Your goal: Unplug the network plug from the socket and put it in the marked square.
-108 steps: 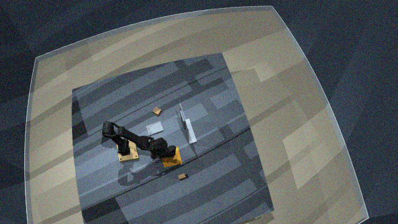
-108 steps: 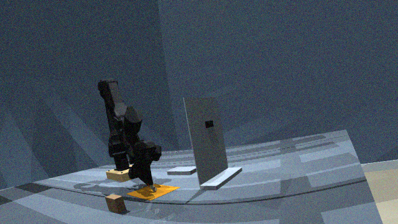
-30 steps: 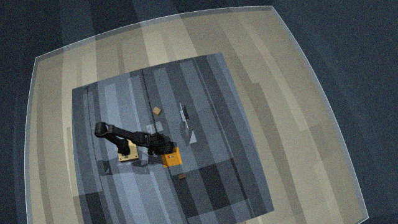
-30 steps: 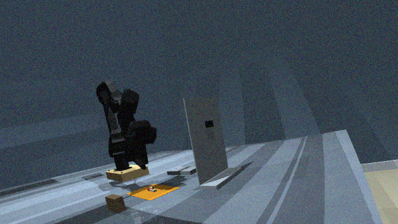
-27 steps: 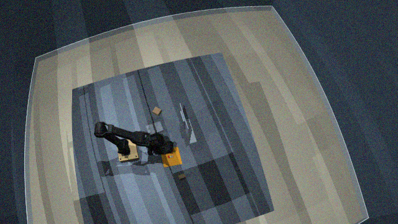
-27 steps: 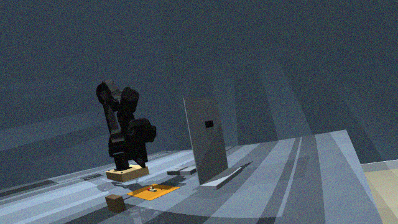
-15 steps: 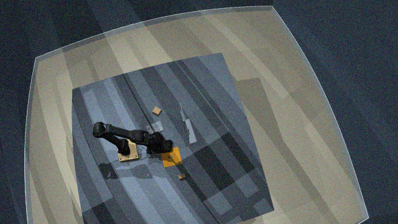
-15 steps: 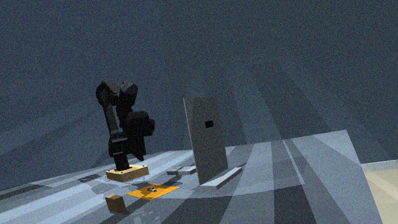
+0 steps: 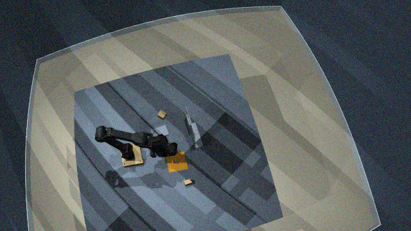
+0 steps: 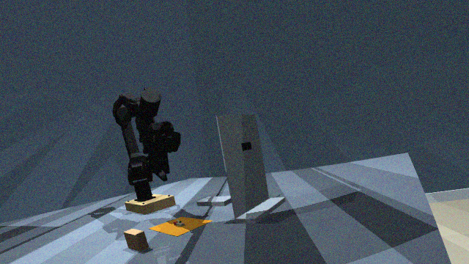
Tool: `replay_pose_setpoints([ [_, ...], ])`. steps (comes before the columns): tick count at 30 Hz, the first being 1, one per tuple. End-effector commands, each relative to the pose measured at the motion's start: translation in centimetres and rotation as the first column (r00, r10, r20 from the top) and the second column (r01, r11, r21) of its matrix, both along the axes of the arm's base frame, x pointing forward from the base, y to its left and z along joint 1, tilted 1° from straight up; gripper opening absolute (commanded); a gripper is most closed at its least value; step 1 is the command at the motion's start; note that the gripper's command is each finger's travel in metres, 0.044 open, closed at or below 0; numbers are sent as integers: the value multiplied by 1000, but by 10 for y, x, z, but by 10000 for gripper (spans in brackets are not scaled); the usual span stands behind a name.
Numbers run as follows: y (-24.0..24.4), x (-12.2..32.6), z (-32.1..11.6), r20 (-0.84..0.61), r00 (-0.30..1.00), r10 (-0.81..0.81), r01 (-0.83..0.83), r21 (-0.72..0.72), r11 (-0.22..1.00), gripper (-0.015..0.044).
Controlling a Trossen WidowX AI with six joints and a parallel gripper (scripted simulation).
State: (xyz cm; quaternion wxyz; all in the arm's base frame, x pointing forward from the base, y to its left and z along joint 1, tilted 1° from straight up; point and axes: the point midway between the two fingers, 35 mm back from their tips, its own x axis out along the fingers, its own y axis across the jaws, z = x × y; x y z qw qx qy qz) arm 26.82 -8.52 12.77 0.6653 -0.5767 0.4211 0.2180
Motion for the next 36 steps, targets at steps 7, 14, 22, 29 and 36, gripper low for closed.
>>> replay_pose_setpoints([
  [7,0,3,30,4,1000,-2,2,-1,1000,156],
  [14,0,3,52,4,1000,-3,3,-1,1000,156],
  [22,1,0,77,4,1000,-4,4,-1,1000,156],
  [29,3,-4,98,3,1000,-5,5,-1,1000,156],
  [36,3,-5,100,3,1000,-5,5,-1,1000,287],
])
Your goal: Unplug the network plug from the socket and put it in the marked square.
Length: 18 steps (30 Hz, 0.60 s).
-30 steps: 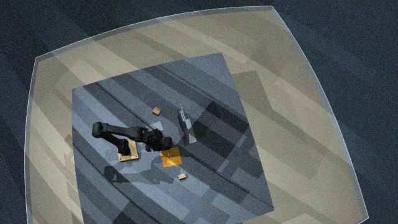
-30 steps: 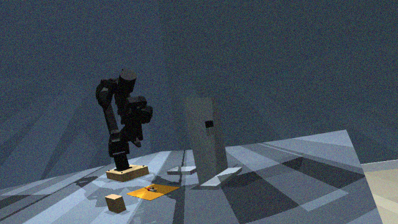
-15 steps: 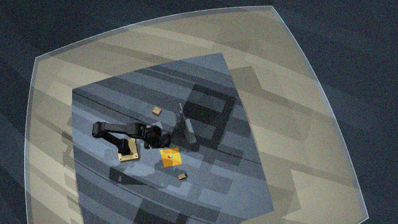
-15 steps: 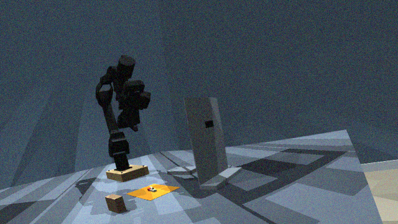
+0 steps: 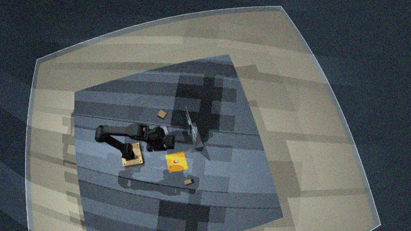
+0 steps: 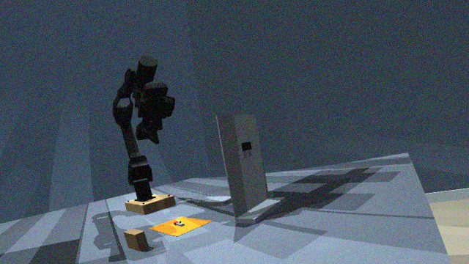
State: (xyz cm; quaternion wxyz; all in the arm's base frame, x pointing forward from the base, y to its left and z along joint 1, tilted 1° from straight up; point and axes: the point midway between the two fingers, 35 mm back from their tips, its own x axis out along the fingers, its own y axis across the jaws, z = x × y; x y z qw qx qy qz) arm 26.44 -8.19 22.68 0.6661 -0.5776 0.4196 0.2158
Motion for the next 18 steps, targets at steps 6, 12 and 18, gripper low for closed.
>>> replay_pose_setpoints([
  [6,0,-1,1,-2,1000,-4,4,0,1000,440],
  [12,0,-1,1,-2,1000,-4,4,0,1000,440],
  [18,0,-1,1,-2,1000,-4,4,0,1000,440],
])
